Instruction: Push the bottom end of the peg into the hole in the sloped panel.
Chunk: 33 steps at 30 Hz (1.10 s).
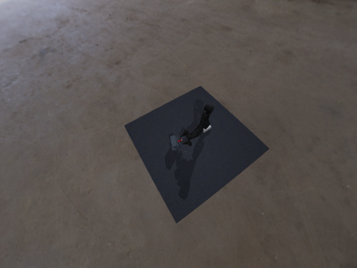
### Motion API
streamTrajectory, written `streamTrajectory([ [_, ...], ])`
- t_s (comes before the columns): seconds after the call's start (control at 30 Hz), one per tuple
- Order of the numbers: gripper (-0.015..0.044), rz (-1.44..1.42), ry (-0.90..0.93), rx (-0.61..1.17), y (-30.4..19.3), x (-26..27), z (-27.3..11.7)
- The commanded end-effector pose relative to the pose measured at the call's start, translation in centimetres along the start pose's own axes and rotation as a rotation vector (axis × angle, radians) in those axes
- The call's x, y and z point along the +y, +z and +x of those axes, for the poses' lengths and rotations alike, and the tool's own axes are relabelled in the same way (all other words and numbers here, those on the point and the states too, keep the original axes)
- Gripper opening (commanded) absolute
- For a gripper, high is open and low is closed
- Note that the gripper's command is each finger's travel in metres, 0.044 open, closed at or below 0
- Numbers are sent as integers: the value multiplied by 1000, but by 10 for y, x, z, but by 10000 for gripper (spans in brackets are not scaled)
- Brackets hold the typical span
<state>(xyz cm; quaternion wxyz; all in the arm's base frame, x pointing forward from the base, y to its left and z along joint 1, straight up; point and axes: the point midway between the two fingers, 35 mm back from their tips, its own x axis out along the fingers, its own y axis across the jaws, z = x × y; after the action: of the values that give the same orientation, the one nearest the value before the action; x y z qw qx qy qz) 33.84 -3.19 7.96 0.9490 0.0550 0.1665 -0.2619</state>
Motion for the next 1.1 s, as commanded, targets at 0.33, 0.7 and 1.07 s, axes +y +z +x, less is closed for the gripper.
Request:
streamTrajectory([
  [0.33, 440, 0, -2, 5, 0, 2, -14],
  [0.7, 440, 0, -1, 6, 1, 3, -25],
  [1.07, 440, 0, -1, 6, 2, 4, -36],
])
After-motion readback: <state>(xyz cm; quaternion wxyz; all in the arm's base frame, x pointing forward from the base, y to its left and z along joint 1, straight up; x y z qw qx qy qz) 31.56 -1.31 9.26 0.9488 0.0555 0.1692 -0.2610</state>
